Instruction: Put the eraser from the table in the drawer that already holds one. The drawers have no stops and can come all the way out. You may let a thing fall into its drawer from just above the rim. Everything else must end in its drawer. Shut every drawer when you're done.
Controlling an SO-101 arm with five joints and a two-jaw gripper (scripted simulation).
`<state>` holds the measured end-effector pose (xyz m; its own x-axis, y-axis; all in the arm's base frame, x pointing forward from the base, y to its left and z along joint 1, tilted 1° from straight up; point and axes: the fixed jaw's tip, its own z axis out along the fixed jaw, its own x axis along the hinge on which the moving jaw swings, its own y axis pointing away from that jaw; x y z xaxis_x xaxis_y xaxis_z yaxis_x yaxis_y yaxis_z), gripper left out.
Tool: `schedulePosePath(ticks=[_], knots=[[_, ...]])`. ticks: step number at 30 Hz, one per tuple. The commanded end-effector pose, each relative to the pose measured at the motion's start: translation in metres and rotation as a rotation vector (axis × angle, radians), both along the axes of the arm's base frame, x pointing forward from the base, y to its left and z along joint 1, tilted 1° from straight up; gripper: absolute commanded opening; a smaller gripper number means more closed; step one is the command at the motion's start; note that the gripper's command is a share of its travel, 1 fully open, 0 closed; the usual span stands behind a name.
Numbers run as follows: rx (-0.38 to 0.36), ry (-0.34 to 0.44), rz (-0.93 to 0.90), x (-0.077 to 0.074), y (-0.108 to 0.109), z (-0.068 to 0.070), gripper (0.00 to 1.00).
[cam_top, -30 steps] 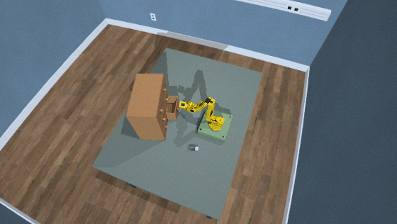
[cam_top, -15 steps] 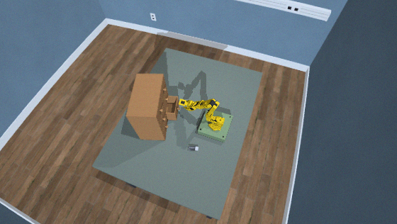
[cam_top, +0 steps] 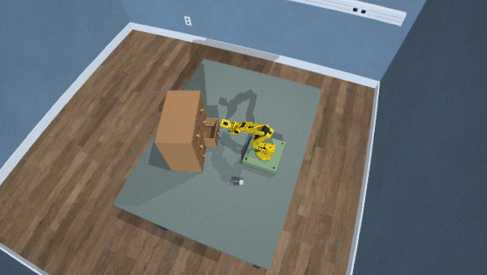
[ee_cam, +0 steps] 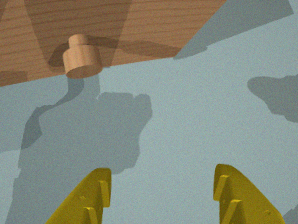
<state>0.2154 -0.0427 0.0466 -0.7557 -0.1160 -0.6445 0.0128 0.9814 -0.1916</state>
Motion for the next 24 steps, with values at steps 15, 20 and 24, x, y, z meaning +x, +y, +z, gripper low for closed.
schedulePosePath(ticks=[15, 20, 24], knots=[[0.105, 0.083, -0.114, -0.030, 0.005, 0.025, 0.21], [0.136, 0.112, -0.148, -0.043, 0.008, 0.030, 0.21], [0.153, 0.130, -0.169, -0.051, 0.009, 0.033, 0.21]])
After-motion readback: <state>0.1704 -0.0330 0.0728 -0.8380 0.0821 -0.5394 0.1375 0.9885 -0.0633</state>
